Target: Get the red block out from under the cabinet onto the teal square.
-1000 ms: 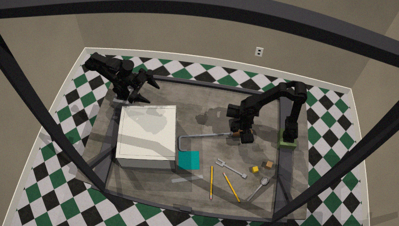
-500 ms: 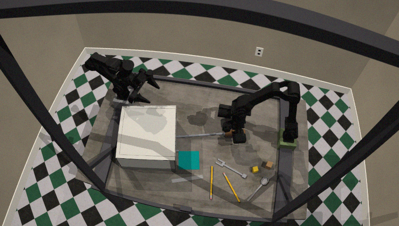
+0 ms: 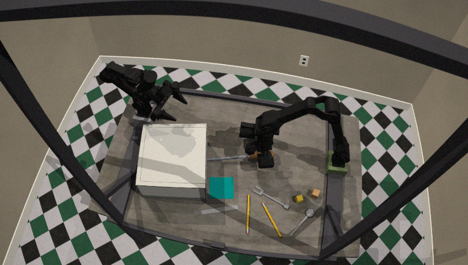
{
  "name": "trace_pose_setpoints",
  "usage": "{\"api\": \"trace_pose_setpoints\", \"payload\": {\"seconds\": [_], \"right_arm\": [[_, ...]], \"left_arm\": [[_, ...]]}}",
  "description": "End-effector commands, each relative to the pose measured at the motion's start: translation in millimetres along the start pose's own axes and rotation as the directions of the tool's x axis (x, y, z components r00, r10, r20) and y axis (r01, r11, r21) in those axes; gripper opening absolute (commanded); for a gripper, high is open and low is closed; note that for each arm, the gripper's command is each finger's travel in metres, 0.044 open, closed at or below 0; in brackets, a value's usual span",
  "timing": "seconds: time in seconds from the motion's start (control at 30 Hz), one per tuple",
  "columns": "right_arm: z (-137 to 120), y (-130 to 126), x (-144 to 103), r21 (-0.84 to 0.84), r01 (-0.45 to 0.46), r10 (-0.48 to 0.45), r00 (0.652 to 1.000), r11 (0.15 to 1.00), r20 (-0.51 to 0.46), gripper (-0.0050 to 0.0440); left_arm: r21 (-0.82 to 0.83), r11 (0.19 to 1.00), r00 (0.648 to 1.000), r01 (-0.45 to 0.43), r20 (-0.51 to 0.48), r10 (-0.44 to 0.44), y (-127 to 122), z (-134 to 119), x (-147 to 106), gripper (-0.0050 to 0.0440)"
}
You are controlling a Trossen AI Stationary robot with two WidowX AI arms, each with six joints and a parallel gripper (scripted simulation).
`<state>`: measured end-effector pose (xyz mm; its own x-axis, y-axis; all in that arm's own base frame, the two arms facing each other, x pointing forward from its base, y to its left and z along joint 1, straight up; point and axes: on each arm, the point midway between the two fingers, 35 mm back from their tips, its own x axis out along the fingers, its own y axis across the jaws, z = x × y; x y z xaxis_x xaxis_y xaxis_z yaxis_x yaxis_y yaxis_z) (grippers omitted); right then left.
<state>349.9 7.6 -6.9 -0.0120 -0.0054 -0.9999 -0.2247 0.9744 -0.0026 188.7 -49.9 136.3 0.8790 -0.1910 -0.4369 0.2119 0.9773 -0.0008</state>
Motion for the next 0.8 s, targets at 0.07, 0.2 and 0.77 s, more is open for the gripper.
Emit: {"api": "trace_pose_setpoints", "payload": {"seconds": [0.07,0.2,0.77], "right_arm": [[43,0,-15,0.008,0.001,-0.001,0.999,1.0,0.039,0.0118],[60,-1,-16,0.008,0.001,-0.001,0.999,1.0,0.041,0.0118],[102,-3,-11,0.01,0.001,-0.001,0.999,1.0,0.044,0.0118]], "left_arm": [[-0.001,1.0,1.0,0.0,0.008,0.0,0,4,-2,0.044],[-0.001,1.0,1.0,0.0,0.008,0.0,0,4,-2,0.044],[-0.001,1.0,1.0,0.0,0.008,0.0,0,4,-2,0.044]]}}
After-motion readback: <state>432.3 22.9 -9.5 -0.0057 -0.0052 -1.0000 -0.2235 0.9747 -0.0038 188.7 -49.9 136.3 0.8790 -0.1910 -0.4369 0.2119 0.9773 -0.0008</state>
